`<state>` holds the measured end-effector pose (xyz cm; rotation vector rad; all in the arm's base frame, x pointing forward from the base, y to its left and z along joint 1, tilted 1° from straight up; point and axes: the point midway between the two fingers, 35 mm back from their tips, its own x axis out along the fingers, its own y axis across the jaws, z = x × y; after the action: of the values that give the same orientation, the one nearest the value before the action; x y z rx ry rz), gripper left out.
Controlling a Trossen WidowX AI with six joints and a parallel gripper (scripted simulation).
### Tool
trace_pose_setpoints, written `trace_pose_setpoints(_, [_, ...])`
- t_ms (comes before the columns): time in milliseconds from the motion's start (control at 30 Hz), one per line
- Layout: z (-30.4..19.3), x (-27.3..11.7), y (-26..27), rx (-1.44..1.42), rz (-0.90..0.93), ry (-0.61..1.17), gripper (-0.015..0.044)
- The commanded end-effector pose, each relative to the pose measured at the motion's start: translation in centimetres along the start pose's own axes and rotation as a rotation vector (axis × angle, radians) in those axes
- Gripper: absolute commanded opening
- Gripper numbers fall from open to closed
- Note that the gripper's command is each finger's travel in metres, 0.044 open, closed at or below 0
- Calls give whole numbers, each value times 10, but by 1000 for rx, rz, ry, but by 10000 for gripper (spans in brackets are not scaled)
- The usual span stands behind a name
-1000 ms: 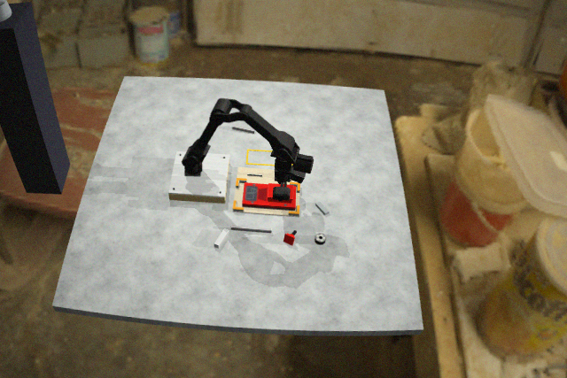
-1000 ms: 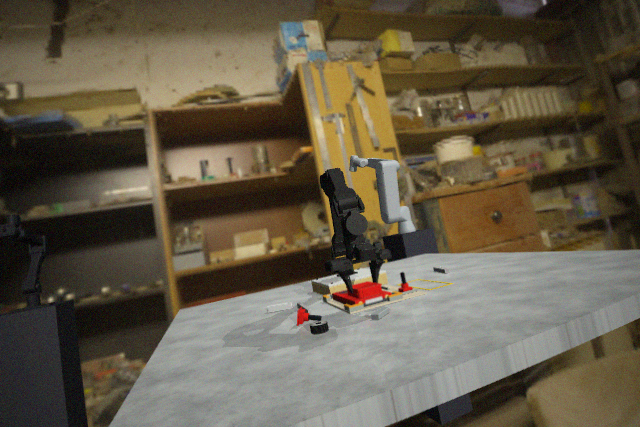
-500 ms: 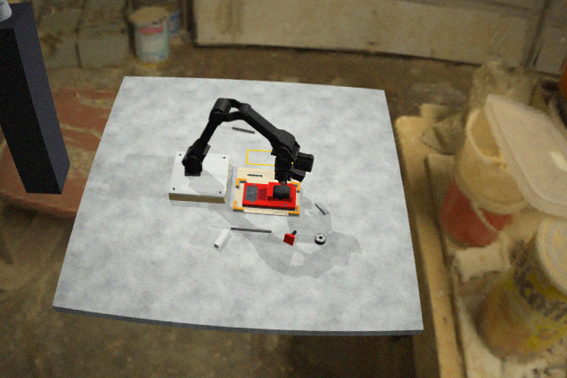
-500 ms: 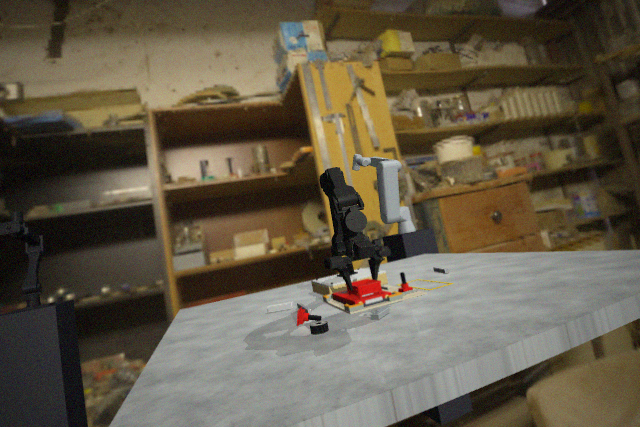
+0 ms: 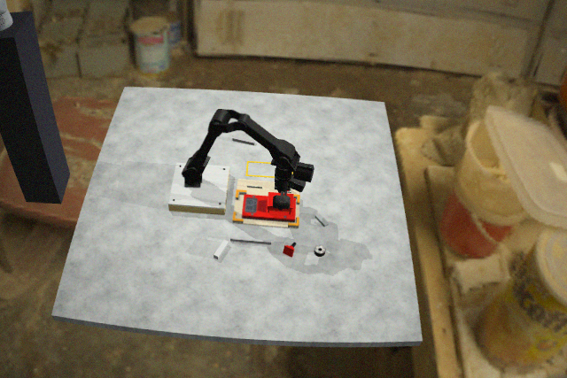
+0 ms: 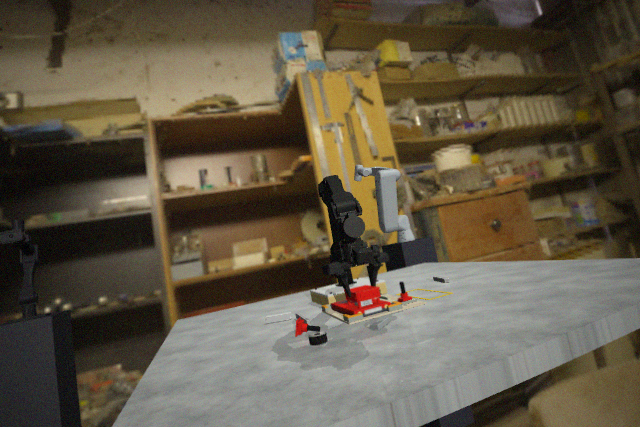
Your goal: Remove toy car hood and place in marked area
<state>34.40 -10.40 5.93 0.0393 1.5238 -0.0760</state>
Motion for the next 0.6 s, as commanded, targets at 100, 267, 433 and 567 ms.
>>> trace_pose_setpoints(100, [0,-5,0,1,0,0,0])
trace_pose_setpoints(267, [0,-8,0,1,0,0,0])
trace_pose_setpoints(433, [1,-19,0,1,0,0,0])
trace_pose_setpoints(567, [1,-33,0,1,0,0,0])
